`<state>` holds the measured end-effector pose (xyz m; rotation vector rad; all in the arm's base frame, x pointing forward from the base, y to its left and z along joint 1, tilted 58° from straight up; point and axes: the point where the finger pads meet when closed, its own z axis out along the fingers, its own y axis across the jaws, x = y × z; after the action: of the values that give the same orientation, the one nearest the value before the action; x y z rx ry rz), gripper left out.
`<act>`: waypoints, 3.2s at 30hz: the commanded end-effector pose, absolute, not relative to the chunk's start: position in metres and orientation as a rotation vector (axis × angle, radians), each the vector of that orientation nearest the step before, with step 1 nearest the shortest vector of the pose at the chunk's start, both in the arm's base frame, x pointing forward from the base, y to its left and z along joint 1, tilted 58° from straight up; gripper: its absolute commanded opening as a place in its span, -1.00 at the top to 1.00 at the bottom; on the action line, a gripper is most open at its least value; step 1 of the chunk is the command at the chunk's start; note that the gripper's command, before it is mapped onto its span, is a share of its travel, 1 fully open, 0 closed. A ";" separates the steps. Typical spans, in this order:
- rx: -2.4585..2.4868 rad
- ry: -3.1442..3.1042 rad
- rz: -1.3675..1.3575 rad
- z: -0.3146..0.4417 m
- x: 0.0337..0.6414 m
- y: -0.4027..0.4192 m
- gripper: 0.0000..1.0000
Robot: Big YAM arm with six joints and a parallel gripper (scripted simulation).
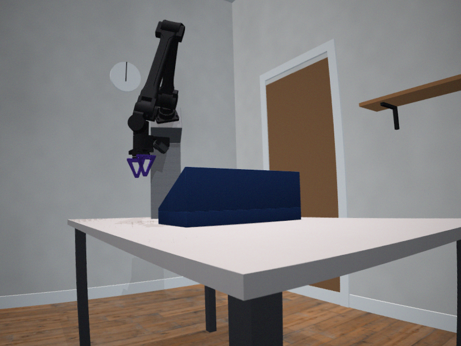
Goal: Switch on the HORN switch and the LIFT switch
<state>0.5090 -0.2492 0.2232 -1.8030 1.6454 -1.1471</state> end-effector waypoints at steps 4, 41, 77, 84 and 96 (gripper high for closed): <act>-1.794 1.635 -1.166 0.233 0.509 -0.250 -1.00; -1.791 1.646 -1.168 0.238 0.461 -0.248 -1.00; -1.643 1.665 -1.119 0.233 0.438 -0.200 -1.00; -1.435 1.706 -1.005 0.213 0.442 -0.140 -1.00; -0.851 1.766 -0.666 0.134 0.449 0.054 -1.00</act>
<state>0.4500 0.0113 0.1533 -1.0418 1.7325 -0.8612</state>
